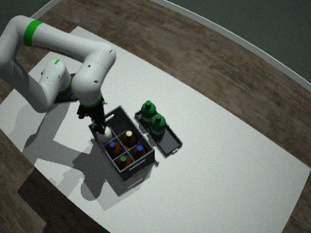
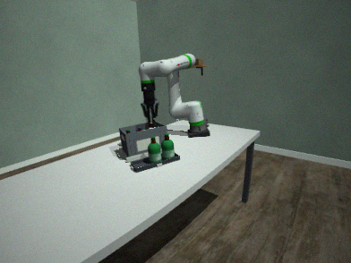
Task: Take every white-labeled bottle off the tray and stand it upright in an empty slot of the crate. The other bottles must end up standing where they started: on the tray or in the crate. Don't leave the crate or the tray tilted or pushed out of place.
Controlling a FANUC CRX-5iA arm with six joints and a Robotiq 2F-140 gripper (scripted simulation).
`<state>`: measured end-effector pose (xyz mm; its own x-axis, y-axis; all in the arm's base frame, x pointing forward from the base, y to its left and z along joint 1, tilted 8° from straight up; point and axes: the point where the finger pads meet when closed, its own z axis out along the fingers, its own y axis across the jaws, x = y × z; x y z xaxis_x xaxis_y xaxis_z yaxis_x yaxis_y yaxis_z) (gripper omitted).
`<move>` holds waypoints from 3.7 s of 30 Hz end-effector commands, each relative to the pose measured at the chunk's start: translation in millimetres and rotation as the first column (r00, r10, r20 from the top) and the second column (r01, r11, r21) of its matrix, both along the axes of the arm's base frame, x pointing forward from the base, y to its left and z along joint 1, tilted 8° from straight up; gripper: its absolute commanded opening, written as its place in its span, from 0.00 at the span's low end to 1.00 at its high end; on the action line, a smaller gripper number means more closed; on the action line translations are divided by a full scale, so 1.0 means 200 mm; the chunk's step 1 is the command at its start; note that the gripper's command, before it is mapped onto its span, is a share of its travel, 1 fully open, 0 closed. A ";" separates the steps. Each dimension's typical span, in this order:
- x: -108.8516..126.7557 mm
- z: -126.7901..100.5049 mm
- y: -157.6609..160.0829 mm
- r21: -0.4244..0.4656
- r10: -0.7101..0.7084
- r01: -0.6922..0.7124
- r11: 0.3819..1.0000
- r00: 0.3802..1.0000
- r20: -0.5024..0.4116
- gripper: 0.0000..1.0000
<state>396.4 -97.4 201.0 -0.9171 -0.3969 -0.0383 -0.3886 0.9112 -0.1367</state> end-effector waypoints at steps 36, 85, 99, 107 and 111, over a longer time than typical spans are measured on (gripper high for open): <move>0.00 -0.02 0.00 0.000 0.000 0.000 1.000 1.000 0.002 0.10; 0.01 -0.09 -0.01 0.000 0.000 0.000 1.000 1.000 0.002 0.10; 0.01 -0.09 -0.01 0.000 0.000 0.000 1.000 1.000 0.002 0.10; 0.01 -0.09 -0.01 0.000 0.000 0.000 1.000 1.000 0.002 0.10; 0.01 -0.09 -0.01 0.000 0.000 0.000 1.000 1.000 0.002 0.10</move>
